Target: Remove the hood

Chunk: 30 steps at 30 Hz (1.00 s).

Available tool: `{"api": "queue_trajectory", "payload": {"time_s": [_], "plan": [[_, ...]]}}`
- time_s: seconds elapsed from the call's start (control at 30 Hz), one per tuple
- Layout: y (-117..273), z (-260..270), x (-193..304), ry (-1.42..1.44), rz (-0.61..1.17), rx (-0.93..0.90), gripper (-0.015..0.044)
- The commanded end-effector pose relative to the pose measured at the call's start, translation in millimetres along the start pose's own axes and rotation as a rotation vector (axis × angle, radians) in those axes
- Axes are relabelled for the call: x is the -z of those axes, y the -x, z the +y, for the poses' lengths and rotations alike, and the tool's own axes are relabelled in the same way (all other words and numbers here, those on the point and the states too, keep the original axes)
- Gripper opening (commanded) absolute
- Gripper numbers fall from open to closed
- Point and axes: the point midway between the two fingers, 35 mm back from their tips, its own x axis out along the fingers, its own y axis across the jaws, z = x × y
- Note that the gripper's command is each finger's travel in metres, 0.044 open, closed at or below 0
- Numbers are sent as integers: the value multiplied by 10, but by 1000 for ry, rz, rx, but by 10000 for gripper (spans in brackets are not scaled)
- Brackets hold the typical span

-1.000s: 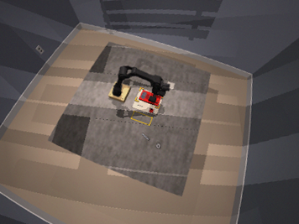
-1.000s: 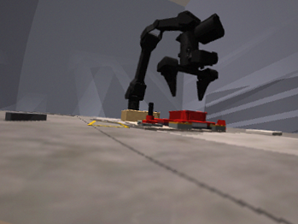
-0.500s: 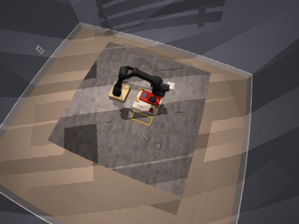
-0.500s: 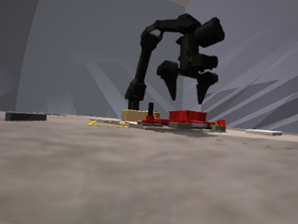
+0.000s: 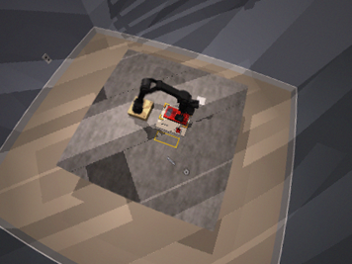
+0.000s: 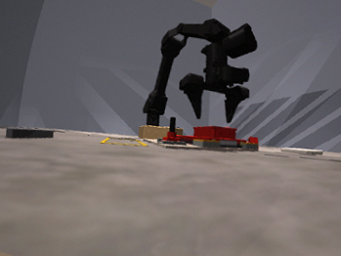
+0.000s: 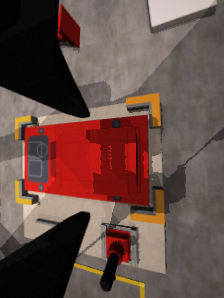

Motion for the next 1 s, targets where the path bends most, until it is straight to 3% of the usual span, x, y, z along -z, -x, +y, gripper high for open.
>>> {"api": "queue_trajectory", "payload": {"time_s": [0.0,0.97], "plan": [[-40,6,11,3,3,-3,440],[-200,12,28,3,3,-3,440]]}}
